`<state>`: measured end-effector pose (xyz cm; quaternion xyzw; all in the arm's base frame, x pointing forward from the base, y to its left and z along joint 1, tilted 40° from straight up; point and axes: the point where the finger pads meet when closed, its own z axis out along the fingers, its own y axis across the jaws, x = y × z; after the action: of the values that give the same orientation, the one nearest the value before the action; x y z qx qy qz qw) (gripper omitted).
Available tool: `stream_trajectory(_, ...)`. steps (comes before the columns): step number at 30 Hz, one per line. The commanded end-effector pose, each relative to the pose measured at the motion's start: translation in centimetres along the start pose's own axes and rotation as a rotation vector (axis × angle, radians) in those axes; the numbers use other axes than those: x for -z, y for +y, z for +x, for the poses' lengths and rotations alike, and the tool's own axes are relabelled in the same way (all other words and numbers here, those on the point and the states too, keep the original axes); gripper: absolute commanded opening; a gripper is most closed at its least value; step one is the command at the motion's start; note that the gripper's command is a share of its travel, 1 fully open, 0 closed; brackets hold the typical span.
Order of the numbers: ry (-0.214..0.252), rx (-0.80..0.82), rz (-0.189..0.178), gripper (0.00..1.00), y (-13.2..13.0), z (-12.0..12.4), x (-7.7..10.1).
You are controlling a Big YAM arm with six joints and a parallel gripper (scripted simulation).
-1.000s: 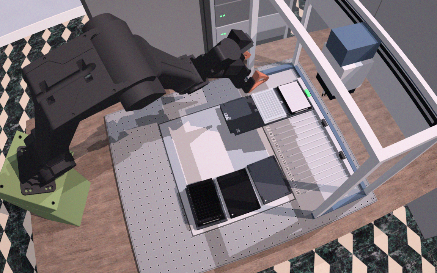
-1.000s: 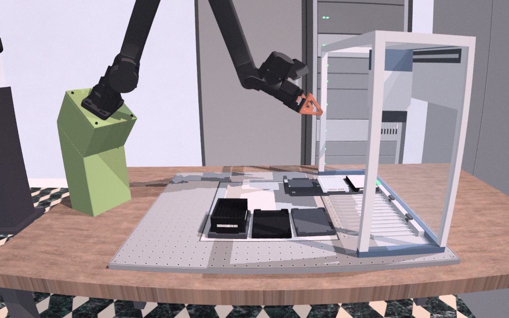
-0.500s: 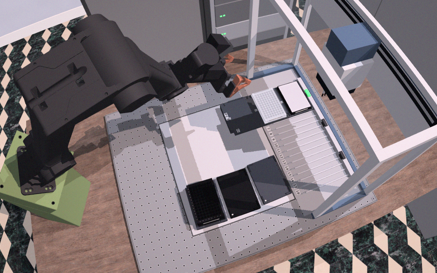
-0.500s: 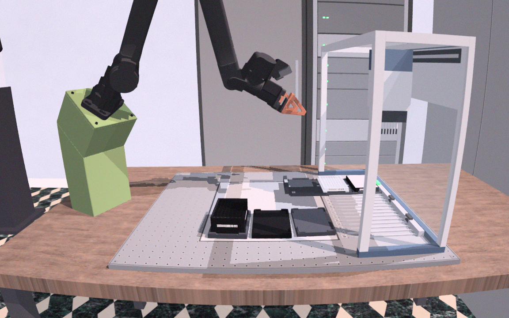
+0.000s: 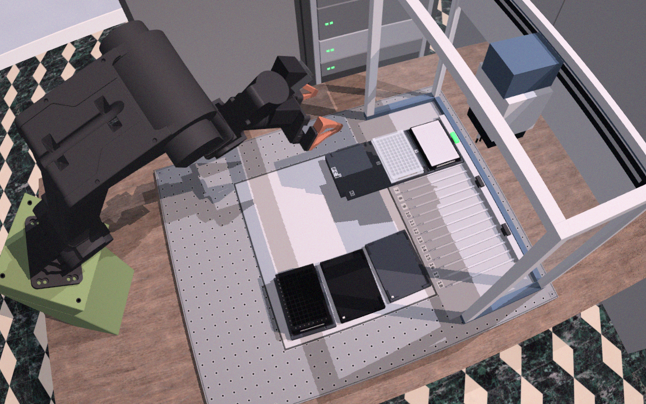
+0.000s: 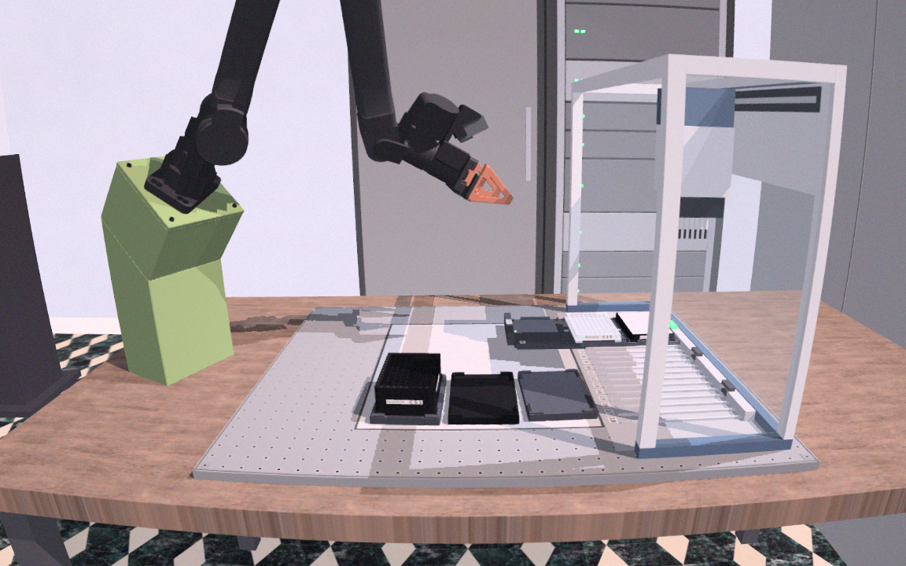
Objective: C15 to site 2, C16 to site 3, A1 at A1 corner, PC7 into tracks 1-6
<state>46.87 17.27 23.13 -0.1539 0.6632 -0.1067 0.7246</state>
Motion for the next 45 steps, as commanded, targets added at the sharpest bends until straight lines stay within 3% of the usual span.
stream_trajectory(1,-0.036,-0.007,-0.003,1.0,0.5,-0.9,1.1)
stream_trajectory(7,-0.019,0.001,-0.01,1.0,1.4,1.1,3.1)
stream_trajectory(8,0.013,-0.018,-0.01,1.0,1.1,0.8,3.0)
stream_trajectory(10,0.067,-0.029,0.027,1.0,-0.3,0.7,1.4)
stream_trajectory(13,0.162,-0.031,0.02,1.0,0.0,1.4,0.8)
stream_trajectory(15,0.162,-0.031,0.02,1.0,0.0,1.4,0.8)
stream_trajectory(27,0.586,-0.021,0.019,1.0,0.2,6.8,-2.0)
stream_trajectory(29,0.64,-0.015,-0.007,1.0,1.6,6.1,-1.7)
stream_trajectory(30,0.653,-0.027,-0.002,1.0,1.1,5.0,-1.7)
stream_trajectory(32,0.653,-0.027,-0.002,1.0,1.1,5.0,-1.7)
stream_trajectory(33,0.692,-0.035,0.02,1.0,0.0,5.3,-2.0)
stream_trajectory(34,0.749,-0.022,0.016,1.0,0.4,6.6,-2.0)
stream_trajectory(42,1.016,-0.026,0.013,1.0,0.4,6.6,-2.1)
stream_trajectory(43,1.026,-0.022,0.004,1.0,0.9,6.4,-2.0)
stream_trajectory(44,0.998,-0.078,0.038,1.0,-1.0,5.2,-1.7)
stream_trajectory(45,1.031,-0.087,0.05,1.0,-1.3,7.2,0.0)
